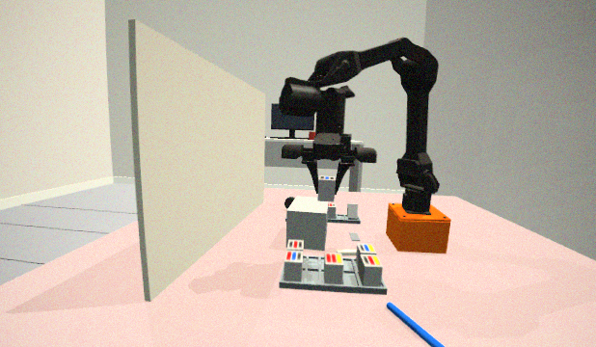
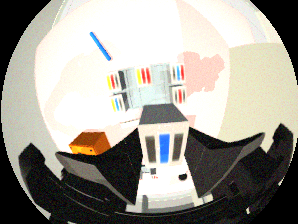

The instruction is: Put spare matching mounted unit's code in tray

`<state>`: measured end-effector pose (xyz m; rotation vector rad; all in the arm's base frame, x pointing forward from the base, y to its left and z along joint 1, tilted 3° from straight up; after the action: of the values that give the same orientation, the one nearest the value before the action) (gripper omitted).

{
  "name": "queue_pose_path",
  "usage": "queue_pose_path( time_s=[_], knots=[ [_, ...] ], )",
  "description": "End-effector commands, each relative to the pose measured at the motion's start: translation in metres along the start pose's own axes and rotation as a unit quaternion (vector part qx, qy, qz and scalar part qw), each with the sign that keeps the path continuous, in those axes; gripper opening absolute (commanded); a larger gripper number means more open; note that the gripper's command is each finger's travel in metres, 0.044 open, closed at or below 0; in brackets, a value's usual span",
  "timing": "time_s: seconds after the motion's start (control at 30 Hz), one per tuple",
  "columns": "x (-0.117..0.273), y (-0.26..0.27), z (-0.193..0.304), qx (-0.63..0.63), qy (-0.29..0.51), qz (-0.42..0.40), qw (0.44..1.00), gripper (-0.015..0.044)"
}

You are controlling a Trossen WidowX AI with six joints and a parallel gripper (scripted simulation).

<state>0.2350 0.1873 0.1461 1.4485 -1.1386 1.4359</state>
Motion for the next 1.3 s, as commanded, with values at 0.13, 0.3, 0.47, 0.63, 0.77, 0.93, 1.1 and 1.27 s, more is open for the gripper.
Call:
queue_pose_path(
  time_s=[0.13,0.3,0.47,0.63,0.77,0.93,1.1,1.27],
  knots=[
    [0.005,-0.022,0.035,-0.005,0.001,0.011,1.000,0.0000],
    [0.007,-0.031,0.061,-0.009,0.003,0.011,1.000,0.0000],
    [0.007,-0.041,0.087,-0.012,0.006,0.011,1.000,0.0000],
    [0.008,-0.048,0.115,-0.016,0.009,0.010,1.000,0.0000],
    [0.009,-0.053,0.138,-0.015,0.012,0.009,1.000,0.0000],
    [0.009,-0.056,0.167,-0.012,0.014,0.008,1.000,0.0000],
    [0.010,-0.057,0.198,-0.008,0.016,0.006,1.000,0.0000],
    [0.010,-0.054,0.229,-0.004,0.017,0.003,1.000,0.0000]
  ],
)
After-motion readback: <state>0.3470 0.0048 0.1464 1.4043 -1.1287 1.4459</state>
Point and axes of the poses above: the point midway between the two fingers, 35 mm back from their tips, its own x axis back along the fingers, its own y axis across the jaws, z = x × y, the point moved 2 cm from there along x, back along the fingers, and after that the axes turned 13 degrees about x, right-handed, at the moved point
